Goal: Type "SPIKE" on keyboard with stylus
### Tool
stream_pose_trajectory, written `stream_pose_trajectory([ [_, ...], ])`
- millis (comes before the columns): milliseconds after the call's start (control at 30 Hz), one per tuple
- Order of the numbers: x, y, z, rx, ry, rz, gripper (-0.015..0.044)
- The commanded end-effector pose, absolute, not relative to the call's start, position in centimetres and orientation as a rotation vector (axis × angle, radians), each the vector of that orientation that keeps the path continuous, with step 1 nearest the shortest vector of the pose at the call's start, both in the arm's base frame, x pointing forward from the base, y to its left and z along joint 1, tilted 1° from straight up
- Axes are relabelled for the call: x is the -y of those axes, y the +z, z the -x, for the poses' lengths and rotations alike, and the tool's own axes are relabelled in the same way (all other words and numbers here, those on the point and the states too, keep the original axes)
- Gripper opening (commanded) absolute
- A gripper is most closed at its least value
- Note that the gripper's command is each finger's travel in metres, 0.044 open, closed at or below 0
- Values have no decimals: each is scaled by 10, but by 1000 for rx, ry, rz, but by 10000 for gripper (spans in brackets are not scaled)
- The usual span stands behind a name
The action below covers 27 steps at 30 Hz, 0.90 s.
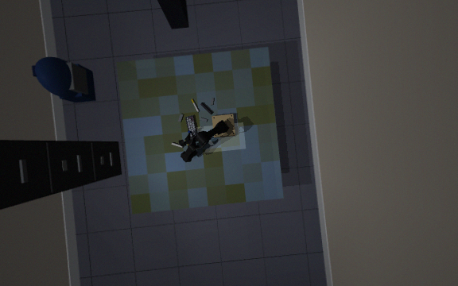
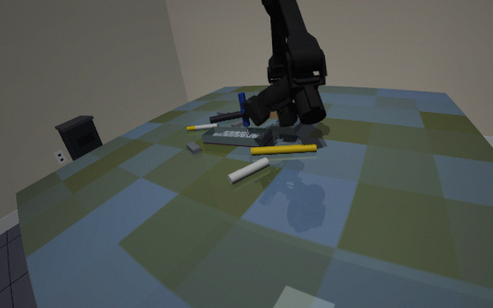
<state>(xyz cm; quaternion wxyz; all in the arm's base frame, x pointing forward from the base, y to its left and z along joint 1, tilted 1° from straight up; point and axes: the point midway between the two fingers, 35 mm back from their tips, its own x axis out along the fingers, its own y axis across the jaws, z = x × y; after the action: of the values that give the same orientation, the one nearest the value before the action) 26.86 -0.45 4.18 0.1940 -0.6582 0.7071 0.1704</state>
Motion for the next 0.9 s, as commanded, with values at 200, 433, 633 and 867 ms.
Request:
stream_pose_trajectory([
  [200,4,37,-268,-1984,475,1840,81],
  [433,4,34,-268,-1984,475,1840,81],
  [633,4,35,-268,-1984,475,1840,81],
  [867,4,45,-268,-1984,475,1840,81],
])
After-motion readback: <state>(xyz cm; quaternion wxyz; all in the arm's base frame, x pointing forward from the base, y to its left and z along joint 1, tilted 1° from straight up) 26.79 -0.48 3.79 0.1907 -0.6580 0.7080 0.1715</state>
